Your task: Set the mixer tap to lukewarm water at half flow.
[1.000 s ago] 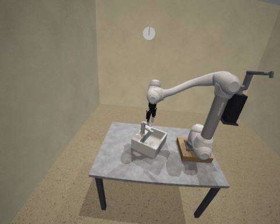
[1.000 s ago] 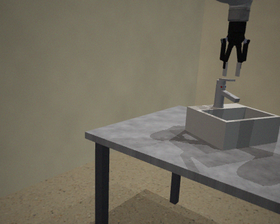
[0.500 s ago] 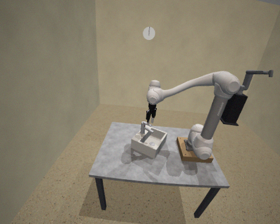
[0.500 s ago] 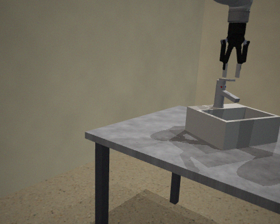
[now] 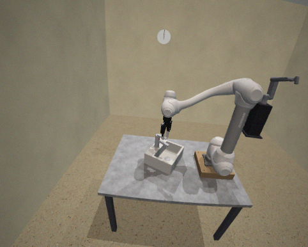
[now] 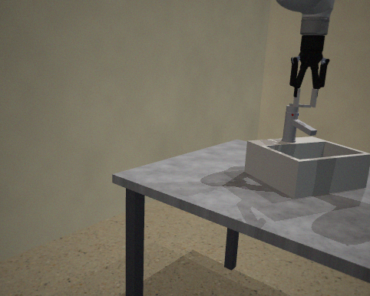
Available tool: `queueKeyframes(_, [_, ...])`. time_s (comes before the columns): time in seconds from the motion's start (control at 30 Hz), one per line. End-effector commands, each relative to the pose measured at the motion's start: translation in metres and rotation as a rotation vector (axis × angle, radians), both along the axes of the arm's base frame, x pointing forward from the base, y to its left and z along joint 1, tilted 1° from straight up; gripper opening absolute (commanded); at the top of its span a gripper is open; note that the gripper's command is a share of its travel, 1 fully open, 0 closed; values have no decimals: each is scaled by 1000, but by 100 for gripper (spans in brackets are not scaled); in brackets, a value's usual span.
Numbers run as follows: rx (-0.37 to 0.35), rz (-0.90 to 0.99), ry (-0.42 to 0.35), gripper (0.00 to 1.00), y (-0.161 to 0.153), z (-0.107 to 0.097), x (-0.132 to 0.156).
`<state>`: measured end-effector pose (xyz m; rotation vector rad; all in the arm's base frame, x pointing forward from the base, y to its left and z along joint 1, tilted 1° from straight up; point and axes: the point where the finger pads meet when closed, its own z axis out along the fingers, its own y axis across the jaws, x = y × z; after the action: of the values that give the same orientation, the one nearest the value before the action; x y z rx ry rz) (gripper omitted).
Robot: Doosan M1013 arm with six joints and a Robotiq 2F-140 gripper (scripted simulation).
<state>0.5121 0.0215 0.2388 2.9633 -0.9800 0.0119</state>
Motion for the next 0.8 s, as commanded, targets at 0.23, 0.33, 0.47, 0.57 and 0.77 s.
queueKeyframes(0.23, [0,0,0,39,0,-12,0])
queueKeyframes(0.33, [0,0,0,39,0,-16,0])
queueKeyframes(0.47, [0,0,0,39,0,-20,0])
queueKeyframes(0.57, [0,0,0,39,0,-23,0])
queueKeyframes(0.77, [0,0,0,39,-1,-25,0])
